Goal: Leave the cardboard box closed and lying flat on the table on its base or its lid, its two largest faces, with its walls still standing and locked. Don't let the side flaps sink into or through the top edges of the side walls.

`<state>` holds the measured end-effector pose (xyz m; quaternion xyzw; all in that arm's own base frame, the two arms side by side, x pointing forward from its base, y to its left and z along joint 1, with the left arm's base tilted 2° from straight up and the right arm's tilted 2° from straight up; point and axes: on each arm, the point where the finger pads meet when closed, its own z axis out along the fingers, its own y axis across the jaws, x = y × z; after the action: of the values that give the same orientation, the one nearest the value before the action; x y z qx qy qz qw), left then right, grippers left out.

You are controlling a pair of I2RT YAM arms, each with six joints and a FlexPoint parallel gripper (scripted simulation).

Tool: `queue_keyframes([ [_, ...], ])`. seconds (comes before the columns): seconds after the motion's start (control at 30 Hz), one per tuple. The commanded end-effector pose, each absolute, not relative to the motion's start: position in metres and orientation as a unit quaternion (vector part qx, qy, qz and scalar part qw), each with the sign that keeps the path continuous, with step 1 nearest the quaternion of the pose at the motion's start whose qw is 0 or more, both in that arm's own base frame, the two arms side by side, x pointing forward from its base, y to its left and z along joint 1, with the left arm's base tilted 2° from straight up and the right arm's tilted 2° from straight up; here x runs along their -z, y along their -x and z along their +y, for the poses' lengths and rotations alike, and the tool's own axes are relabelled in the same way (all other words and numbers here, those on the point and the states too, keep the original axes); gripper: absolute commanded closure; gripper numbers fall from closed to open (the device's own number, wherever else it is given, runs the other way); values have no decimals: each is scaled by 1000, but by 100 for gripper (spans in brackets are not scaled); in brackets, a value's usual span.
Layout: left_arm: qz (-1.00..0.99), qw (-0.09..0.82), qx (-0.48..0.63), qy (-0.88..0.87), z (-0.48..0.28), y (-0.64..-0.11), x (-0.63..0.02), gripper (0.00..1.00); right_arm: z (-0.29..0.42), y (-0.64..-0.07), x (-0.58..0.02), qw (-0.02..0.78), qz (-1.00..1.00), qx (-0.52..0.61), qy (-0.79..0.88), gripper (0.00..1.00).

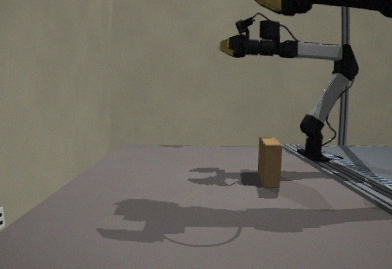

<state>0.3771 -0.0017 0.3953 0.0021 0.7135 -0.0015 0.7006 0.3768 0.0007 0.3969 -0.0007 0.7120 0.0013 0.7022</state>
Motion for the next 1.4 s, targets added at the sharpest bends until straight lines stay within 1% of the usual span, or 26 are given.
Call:
queue_keyframes([
  [0.0, 707, 707, 0, 0, 0, -375, -402, 0, 0, -375, -402, 707, 707, 0, 0, 0],
  [0.53, 707, 707, 0, 0, 0, -375, -402, 0, 0, -375, -402, 707, 707, 0, 0, 0],
  [0.57, 708, 706, 1, 0, -5, -367, -412, 100, 5, -367, -412, 706, 708, -1, 0, 100],
  [0.73, 774, 633, 7, -3, -23, -363, -375, 100, 25, -360, -380, 636, 772, -8, 5, 100],
  [1.03, 839, 542, 31, -40, -68, -343, -340, 100, 76, -341, -353, 562, 825, -38, 42, 100],
  [1.1, 839, 542, 31, -40, -68, -343, -340, 100, 76, -341, -353, 562, 825, -38, 42, 100],
  [1.37, 895, 440, 40, -62, -101, -326, -301, 100, 111, -321, -324, 479, 874, -54, 64, 100],
])
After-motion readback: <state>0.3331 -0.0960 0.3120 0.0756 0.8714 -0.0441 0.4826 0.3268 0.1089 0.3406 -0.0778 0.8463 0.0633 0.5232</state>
